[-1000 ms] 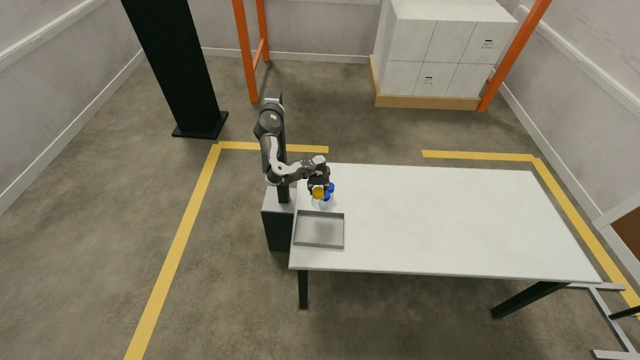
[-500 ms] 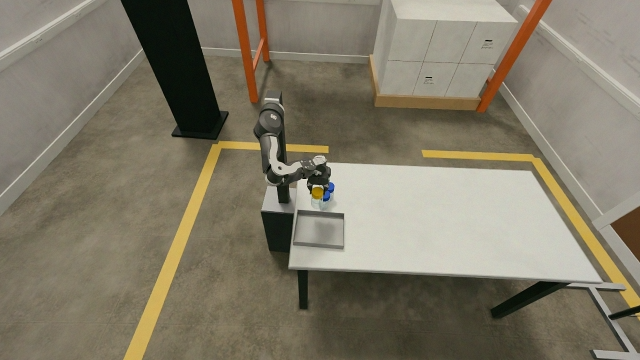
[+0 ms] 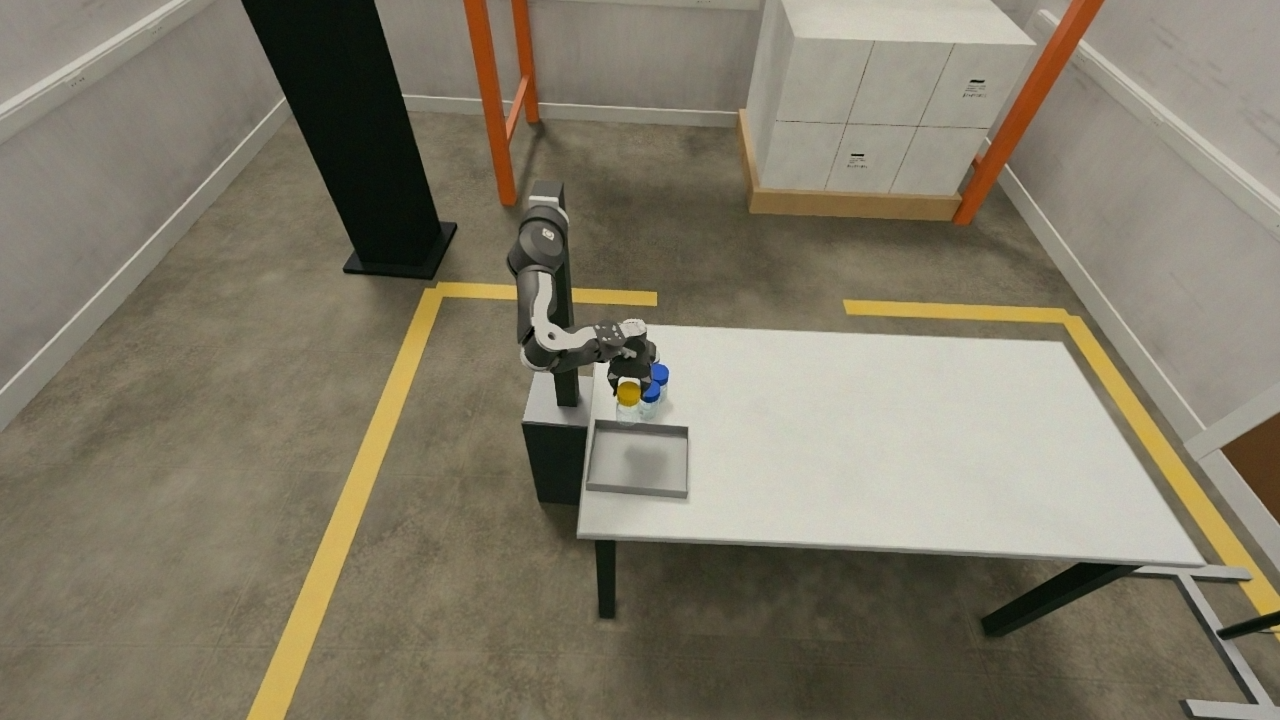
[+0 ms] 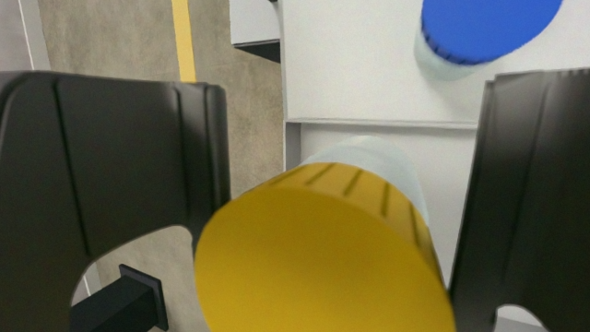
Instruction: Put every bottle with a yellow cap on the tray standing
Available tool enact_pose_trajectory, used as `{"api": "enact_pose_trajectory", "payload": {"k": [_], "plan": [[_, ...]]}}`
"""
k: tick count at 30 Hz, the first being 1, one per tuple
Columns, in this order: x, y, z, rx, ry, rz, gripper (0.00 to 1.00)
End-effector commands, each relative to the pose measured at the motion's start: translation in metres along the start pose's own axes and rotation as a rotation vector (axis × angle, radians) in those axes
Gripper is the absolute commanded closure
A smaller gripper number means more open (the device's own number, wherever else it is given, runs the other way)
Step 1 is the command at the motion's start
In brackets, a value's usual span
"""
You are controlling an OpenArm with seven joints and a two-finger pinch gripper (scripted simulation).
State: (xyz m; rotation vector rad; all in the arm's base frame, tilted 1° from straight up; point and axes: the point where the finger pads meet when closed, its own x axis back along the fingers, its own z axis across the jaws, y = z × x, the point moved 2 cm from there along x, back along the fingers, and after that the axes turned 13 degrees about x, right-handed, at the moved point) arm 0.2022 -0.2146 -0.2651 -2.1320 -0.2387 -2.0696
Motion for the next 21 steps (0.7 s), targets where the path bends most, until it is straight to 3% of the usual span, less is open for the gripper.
{"api": "enact_pose_trajectory", "payload": {"k": [1, 21], "plan": [[-0.002, 0.004, -0.003, 0.01, 0.016, 0.005, 1.0], [-0.024, 0.05, -0.049, 0.005, 0.02, 0.003, 1.0]]}}
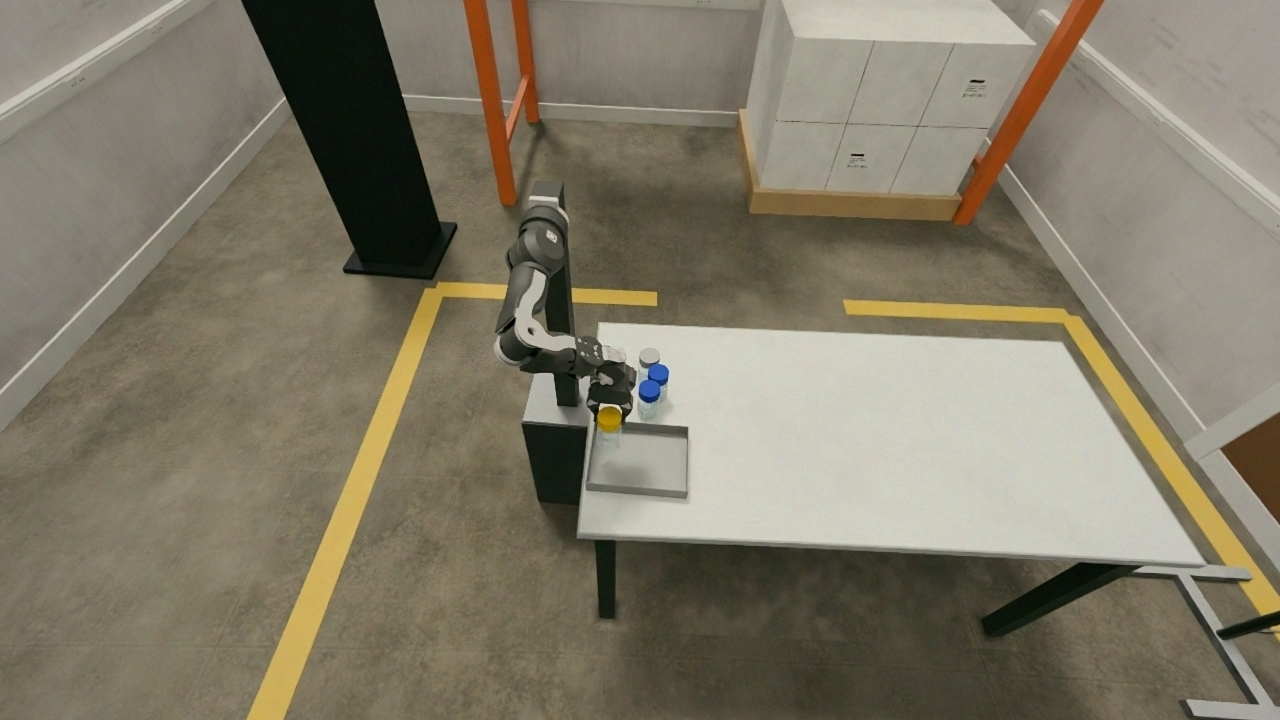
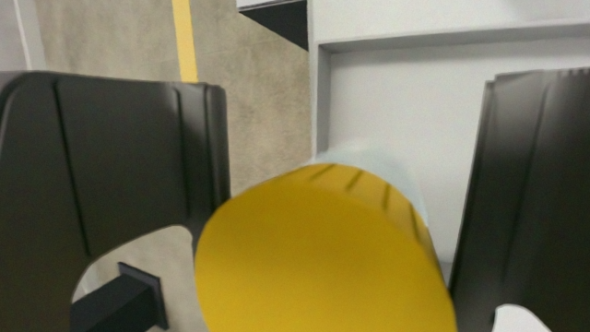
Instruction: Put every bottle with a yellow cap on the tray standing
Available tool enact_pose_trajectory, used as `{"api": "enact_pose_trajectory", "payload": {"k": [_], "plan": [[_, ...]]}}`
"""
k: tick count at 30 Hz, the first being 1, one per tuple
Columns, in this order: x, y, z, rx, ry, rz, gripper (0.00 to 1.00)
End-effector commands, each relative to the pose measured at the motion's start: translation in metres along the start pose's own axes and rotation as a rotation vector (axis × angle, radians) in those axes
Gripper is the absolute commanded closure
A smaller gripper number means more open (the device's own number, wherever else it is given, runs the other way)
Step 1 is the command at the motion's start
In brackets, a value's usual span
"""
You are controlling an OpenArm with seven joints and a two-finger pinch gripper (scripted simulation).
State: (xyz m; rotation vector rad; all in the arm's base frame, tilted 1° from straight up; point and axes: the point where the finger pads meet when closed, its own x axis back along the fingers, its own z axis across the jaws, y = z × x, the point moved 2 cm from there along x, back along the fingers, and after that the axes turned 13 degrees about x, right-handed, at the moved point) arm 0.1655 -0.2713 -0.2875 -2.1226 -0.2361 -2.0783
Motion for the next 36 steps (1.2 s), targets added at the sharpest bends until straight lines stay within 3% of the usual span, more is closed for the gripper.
{"api": "enact_pose_trajectory", "payload": {"k": [1, 16, 26, 36], "plan": [[-0.002, 0.005, -0.003, 0.005, 0.012, 0.003, 1.0], [-0.009, 0.018, -0.017, 0.003, 0.013, 0.002, 1.0], [-0.048, 0.019, -0.017, 0.004, 0.013, 0.002, 1.0], [-0.054, 0.018, -0.017, 0.003, 0.008, 0.004, 1.0]]}}
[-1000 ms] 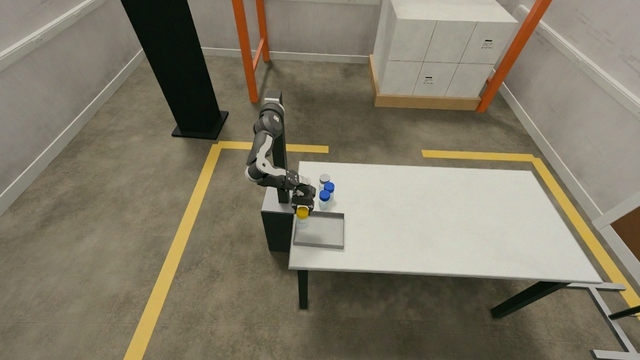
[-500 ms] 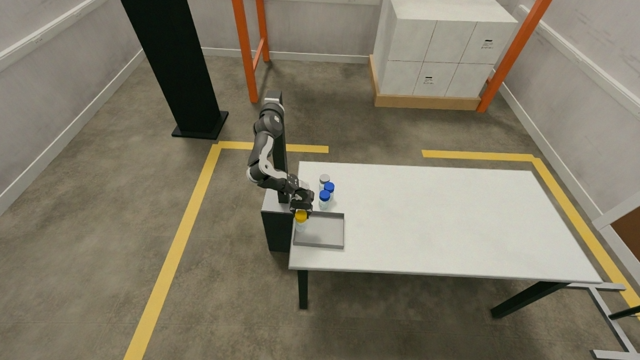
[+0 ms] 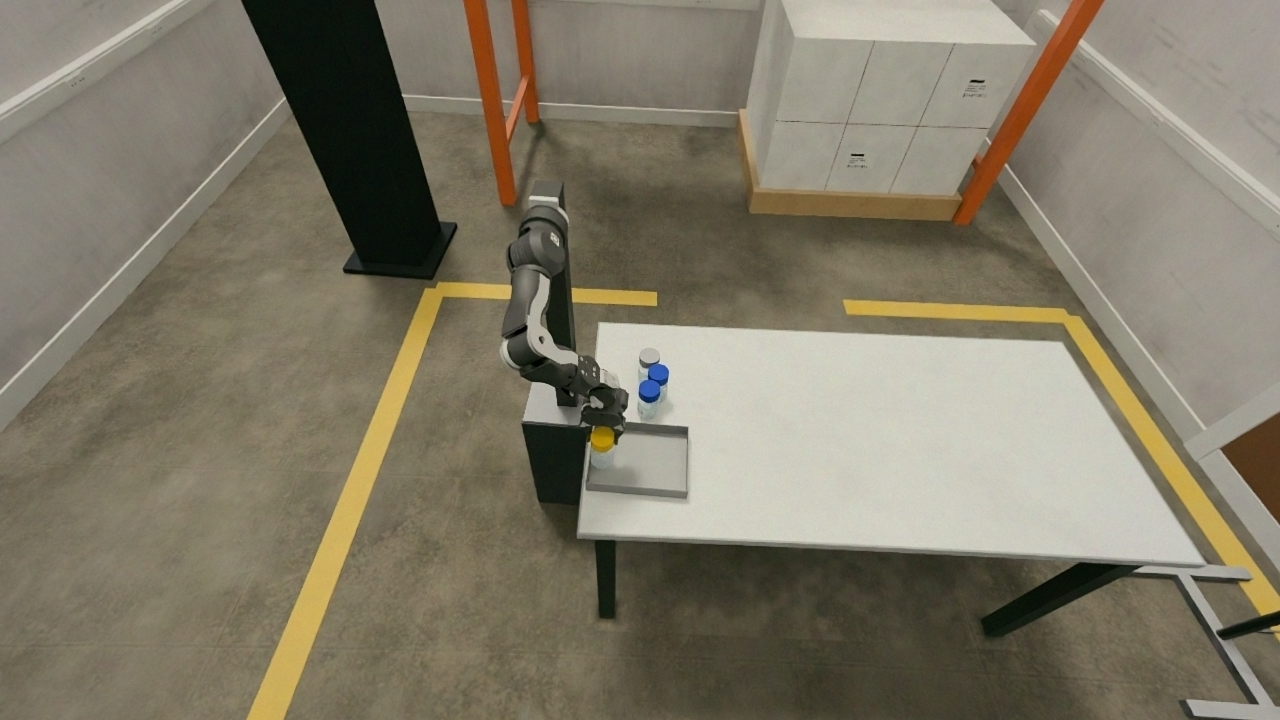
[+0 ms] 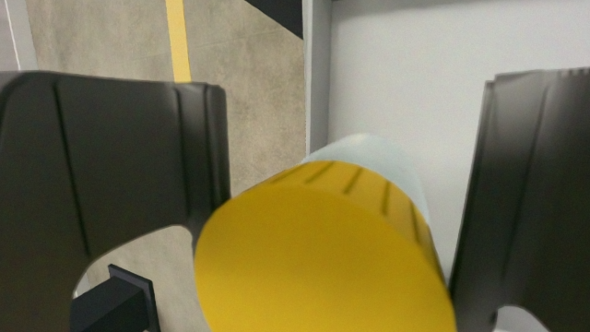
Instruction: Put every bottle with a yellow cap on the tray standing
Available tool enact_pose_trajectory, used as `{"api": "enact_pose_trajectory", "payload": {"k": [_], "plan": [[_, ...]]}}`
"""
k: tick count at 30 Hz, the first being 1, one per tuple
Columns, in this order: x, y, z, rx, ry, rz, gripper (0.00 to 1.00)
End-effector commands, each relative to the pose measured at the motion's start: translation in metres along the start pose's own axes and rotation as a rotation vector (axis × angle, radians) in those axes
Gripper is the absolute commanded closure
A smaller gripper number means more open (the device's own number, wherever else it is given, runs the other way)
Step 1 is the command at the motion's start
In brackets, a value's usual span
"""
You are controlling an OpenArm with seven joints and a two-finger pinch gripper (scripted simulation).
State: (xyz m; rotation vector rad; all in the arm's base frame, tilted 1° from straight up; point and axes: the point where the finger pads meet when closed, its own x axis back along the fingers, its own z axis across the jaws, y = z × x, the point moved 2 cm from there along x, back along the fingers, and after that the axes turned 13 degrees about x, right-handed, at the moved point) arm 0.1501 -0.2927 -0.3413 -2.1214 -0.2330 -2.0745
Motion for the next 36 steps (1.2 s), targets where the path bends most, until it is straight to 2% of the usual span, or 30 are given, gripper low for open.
{"api": "enact_pose_trajectory", "payload": {"k": [1, 7, 36], "plan": [[-0.002, 0.0, 0.001, 0.002, 0.009, -0.001, 1.0], [-0.014, 0.0, 0.002, 0.002, 0.014, -0.002, 1.0], [-0.021, 0.0, 0.002, 0.0, 0.012, -0.002, 1.0]]}}
